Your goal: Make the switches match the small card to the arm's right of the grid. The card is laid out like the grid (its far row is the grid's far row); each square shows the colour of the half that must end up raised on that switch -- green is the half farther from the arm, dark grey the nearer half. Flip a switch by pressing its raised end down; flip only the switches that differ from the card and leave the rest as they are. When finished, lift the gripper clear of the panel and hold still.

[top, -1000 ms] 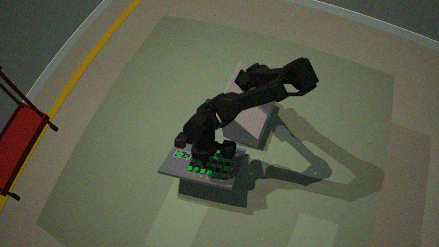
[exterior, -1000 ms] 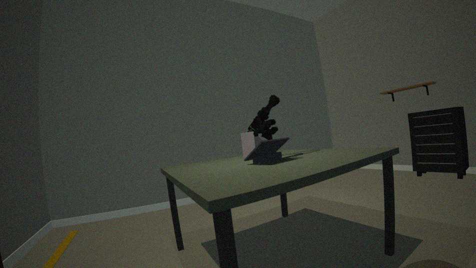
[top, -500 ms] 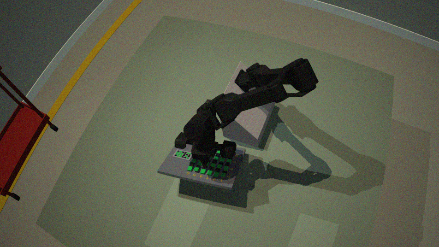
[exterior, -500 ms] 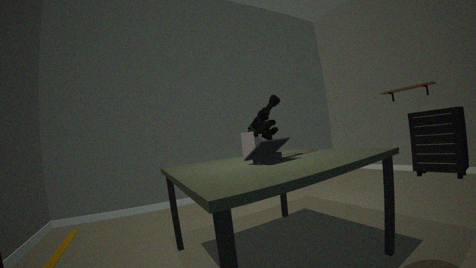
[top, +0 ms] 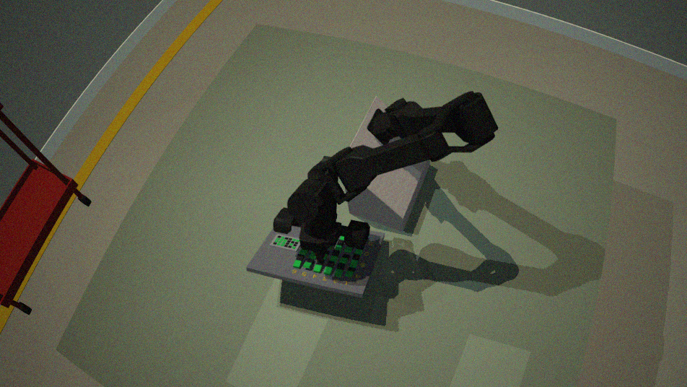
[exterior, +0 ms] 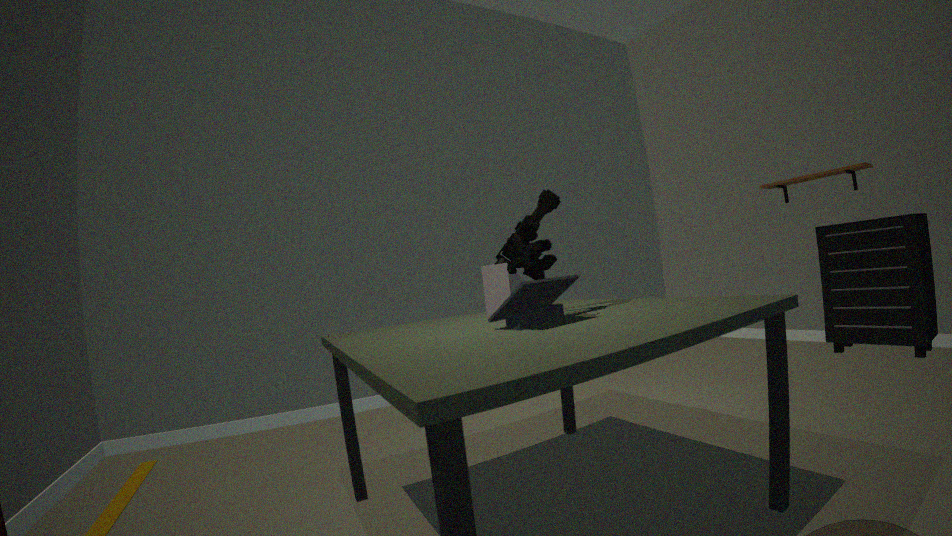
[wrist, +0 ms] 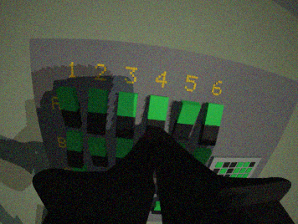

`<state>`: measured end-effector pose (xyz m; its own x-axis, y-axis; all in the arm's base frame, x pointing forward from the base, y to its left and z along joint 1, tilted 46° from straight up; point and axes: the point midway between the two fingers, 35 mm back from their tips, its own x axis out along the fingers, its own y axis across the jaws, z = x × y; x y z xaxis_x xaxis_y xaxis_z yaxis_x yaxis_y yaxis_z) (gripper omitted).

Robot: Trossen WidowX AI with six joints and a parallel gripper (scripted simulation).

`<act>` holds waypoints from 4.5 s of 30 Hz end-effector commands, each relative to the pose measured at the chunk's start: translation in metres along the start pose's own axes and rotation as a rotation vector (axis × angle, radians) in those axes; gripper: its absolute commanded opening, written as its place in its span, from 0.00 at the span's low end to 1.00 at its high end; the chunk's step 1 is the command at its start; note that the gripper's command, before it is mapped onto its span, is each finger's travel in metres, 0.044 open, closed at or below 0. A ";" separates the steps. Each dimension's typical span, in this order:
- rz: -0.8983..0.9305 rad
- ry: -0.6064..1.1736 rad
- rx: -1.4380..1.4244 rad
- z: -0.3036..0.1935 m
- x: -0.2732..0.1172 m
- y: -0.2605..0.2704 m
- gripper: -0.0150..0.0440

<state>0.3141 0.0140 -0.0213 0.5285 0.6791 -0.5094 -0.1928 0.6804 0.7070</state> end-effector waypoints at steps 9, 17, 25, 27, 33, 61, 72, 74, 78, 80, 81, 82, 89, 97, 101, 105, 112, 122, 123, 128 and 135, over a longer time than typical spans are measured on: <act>-0.004 0.002 0.006 -0.001 0.002 0.000 0.25; -0.004 0.002 0.006 -0.002 0.003 0.000 0.25; -0.003 0.002 0.006 -0.002 0.004 0.000 0.25; -0.003 0.002 0.006 -0.002 0.004 0.000 0.25; -0.003 0.002 0.006 -0.002 0.005 0.000 0.25; -0.008 0.030 0.006 -0.039 -0.060 -0.024 0.25; -0.006 0.003 0.006 -0.041 -0.026 -0.023 0.25; -0.006 0.003 0.006 -0.041 -0.026 -0.023 0.25; -0.006 0.003 0.006 -0.041 -0.025 -0.023 0.25; -0.005 0.003 0.006 -0.041 -0.019 -0.023 0.25; -0.004 0.002 0.006 -0.041 -0.017 -0.023 0.25; -0.004 0.002 0.006 -0.042 -0.016 -0.023 0.25; -0.005 0.003 0.006 -0.042 -0.010 -0.023 0.25; -0.005 0.003 0.006 -0.042 -0.002 -0.023 0.25; -0.005 0.003 0.006 -0.042 -0.002 -0.023 0.25; -0.005 0.003 0.006 -0.042 -0.002 -0.023 0.25; -0.005 0.003 0.006 -0.042 -0.002 -0.023 0.25; -0.005 0.003 0.006 -0.042 -0.001 -0.023 0.25; -0.004 0.003 0.006 -0.042 -0.001 -0.023 0.25; -0.004 0.003 0.006 -0.042 -0.001 -0.023 0.25; -0.004 0.003 0.006 -0.042 0.000 -0.023 0.25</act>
<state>0.2847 0.0096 -0.0572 0.5283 0.6786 -0.5103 -0.1920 0.6809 0.7067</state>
